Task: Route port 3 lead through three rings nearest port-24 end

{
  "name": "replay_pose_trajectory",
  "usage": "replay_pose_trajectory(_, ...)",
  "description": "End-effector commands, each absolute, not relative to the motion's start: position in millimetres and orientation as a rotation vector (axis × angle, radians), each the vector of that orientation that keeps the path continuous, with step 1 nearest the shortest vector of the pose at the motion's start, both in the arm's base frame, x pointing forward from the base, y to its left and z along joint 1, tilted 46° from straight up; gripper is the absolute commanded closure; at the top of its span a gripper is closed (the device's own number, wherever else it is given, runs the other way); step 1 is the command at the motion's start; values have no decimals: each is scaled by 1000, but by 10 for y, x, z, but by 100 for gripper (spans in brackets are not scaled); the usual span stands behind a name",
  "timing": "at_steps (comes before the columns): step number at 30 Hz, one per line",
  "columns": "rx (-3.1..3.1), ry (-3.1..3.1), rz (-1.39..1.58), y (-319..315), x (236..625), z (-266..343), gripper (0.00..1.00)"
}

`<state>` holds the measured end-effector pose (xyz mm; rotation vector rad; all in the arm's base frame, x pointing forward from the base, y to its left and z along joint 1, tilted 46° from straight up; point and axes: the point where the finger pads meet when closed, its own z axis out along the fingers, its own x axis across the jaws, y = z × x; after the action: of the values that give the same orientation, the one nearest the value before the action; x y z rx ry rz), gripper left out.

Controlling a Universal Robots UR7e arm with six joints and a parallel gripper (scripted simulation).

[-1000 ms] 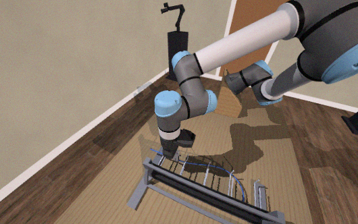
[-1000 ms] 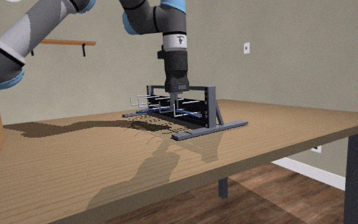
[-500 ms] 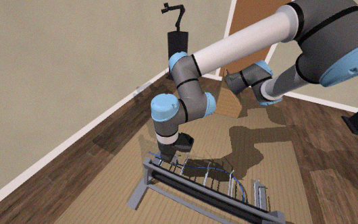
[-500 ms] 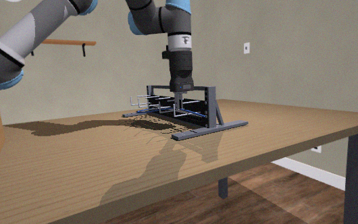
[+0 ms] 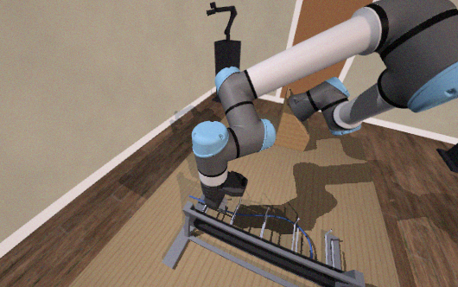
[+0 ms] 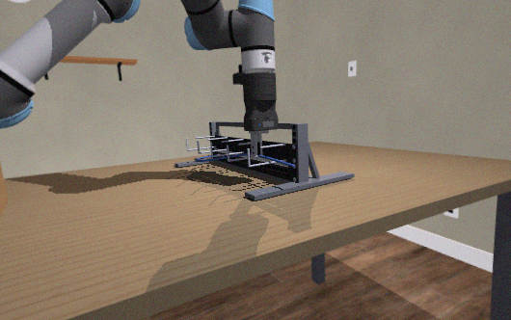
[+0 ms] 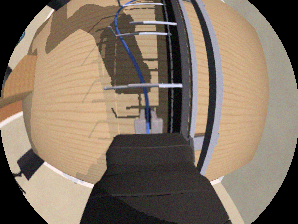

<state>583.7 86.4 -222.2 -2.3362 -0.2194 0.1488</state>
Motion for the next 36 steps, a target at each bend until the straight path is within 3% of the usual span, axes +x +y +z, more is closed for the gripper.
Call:
replay_pose_trajectory(1,-2337,-219,146,856,5845,-2217,100)
replay_pose_trajectory(11,-2337,-219,146,856,5845,-2217,100)
replay_pose_trajectory(12,-2337,-219,146,856,5845,-2217,33)
replay_pose_trajectory(36,-2337,-219,146,856,5845,-2217,33)
